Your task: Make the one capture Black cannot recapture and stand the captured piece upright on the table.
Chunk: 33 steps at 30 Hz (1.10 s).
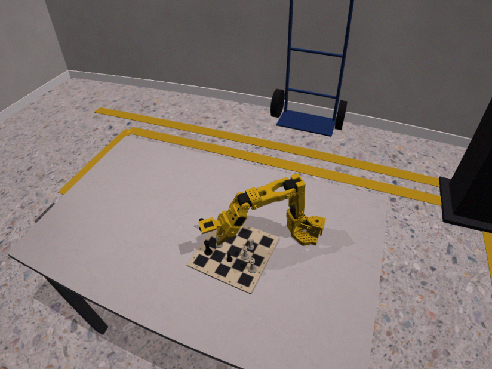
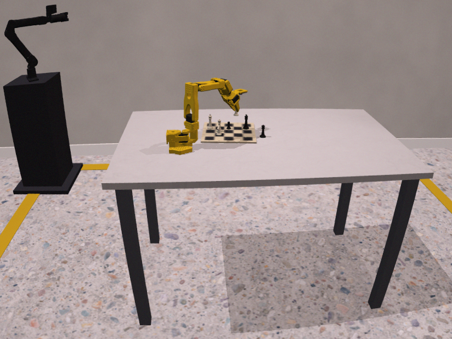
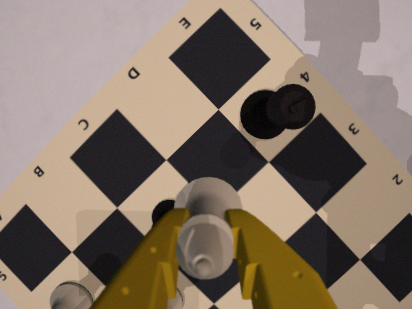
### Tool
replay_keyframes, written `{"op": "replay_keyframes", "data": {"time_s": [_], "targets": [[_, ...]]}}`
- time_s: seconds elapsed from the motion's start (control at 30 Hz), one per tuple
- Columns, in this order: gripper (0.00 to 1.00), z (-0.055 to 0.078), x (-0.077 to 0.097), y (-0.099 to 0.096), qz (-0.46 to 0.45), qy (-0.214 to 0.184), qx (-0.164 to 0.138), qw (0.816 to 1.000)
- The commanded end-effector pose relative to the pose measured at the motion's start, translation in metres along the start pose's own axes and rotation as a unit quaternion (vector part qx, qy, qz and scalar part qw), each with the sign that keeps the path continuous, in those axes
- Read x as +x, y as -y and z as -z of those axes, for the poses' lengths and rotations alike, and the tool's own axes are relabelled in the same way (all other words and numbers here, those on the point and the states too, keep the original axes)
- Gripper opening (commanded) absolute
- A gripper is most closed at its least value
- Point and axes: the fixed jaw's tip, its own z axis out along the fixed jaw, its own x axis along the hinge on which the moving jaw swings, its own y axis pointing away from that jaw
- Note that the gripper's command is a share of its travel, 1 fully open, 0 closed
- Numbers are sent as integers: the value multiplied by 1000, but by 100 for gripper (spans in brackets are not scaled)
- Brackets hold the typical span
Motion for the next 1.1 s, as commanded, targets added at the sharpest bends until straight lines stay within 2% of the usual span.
{"op": "replay_keyframes", "data": {"time_s": [0.0,0.2,1.07], "targets": [[0,5,-4,-20,34,9,-19,999],[0,5,-4,-47,73,10,-43,996],[0,3,-10,-52,80,10,-47,996]]}}
